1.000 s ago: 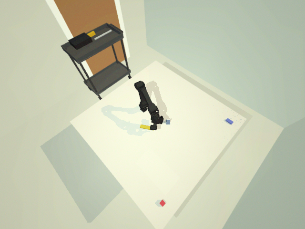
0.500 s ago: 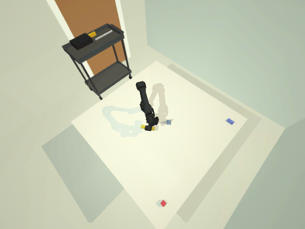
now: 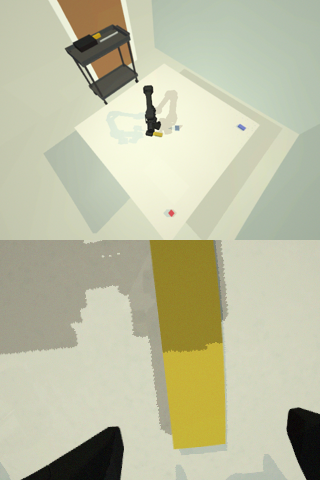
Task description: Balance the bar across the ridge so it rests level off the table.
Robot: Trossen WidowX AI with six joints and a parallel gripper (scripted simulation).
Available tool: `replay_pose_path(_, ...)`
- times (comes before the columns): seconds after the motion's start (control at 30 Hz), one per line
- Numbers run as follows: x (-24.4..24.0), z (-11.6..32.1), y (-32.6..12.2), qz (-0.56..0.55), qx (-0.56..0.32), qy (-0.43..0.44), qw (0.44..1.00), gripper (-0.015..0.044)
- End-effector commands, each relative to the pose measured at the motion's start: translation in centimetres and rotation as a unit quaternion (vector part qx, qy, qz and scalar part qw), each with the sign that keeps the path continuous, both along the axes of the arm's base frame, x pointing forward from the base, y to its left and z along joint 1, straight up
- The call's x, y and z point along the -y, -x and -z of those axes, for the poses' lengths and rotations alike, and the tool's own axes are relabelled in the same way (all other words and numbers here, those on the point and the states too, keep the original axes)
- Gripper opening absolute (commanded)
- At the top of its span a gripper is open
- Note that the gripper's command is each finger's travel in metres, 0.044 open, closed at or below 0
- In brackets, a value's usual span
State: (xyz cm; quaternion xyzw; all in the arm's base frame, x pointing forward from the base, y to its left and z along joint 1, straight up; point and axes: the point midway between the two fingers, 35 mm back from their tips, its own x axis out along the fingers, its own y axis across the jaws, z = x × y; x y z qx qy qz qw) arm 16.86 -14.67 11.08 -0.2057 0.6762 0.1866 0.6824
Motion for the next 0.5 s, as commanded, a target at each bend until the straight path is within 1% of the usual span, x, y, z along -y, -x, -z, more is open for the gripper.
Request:
replay_pose_path(0.0,0.3,-0.5,0.4,-0.002,-0.001,-0.005,1.0,0.0315)
replay_pose_path(0.13,0.4,0.6,0.3,-0.002,-0.001,-0.005,1.0,0.0315)
replay_pose_path(0.33,0.4,3.9,0.3,-0.002,-0.001,-0.005,1.0,0.0315)
replay_pose_path(0.47,0.4,4.0,0.3,-0.002,-0.001,-0.005,1.0,0.0315)
